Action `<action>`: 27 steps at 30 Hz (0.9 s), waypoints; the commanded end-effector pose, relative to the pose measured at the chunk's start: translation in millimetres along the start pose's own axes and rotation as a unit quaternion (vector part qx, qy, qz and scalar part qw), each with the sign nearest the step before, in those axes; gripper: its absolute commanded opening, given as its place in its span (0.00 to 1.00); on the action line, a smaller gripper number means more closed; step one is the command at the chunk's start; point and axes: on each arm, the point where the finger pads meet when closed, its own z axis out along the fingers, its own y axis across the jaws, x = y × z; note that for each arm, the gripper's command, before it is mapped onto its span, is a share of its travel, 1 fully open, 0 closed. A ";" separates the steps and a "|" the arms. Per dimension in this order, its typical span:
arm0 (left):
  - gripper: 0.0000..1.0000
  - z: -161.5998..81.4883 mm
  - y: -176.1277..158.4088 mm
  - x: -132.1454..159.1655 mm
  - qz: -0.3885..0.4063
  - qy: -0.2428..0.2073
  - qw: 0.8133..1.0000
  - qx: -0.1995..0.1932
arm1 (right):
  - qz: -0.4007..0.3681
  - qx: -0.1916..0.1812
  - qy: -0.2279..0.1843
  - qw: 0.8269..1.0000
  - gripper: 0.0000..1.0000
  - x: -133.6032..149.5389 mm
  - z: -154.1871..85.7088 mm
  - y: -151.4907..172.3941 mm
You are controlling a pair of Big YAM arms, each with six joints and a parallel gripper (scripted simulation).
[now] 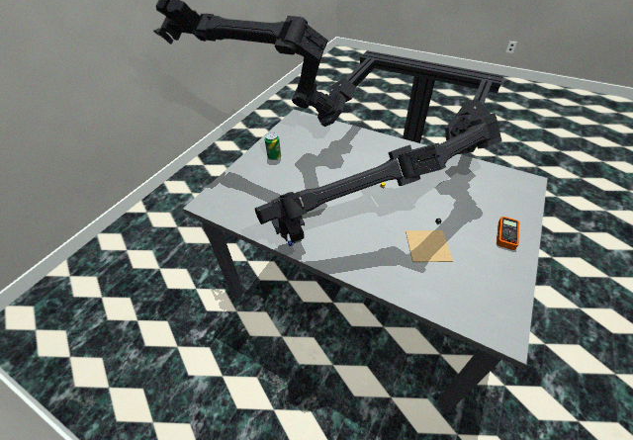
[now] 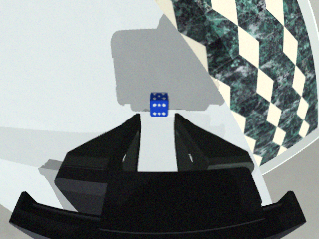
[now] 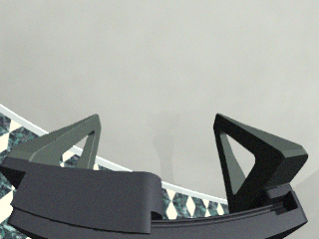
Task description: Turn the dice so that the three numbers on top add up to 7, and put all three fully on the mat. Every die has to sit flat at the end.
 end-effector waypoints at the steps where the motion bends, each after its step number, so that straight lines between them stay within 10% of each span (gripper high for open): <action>1: 0.30 6.2 0.1 -18.4 -0.016 0.001 1.000 -0.001 | 0.000 0.005 -0.031 0.999 1.00 -41.6 -3.3 -4.6; 27: 0.30 9.9 -3.5 -18.1 -0.010 0.001 1.000 -0.003 | 0.000 0.005 -0.031 0.999 1.00 -41.6 -3.3 -4.6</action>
